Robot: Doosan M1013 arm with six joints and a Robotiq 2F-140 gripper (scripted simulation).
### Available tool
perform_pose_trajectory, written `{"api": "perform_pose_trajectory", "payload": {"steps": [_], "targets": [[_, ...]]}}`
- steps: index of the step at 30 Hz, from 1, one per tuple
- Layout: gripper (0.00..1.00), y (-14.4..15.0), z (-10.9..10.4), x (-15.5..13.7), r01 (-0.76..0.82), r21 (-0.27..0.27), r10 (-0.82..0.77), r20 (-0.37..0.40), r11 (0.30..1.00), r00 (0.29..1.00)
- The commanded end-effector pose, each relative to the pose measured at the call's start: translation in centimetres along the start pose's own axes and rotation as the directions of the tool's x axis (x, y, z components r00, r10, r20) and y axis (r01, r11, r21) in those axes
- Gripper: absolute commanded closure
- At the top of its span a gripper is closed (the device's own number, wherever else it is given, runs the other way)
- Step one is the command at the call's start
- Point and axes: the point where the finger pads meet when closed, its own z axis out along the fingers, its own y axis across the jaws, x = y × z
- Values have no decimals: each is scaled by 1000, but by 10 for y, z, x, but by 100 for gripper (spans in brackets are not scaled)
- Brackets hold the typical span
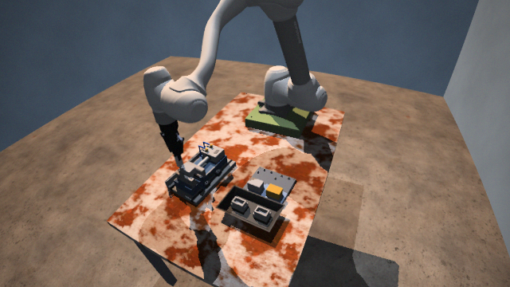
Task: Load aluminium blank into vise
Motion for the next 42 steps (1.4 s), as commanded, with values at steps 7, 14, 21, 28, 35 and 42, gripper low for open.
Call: {"api": "perform_pose_trajectory", "payload": {"steps": [7, 14, 21, 28, 35, 42], "targets": [[100, 0, 4, -1, -1, 0, 1, 3, 1000, 1000], [100, -2, 4, -1, -1, 0, 1, 3, 1000, 1000], [100, -3, 4, -1, -1, 0, 1, 3, 1000, 1000], [100, -5, 4, -1, -1, 0, 1, 3, 1000, 1000], [100, -7, 4, -1, -1, 0, 1, 3, 1000, 1000], [100, -9, 4, -1, -1, 0, 1, 3, 1000, 1000]]}}
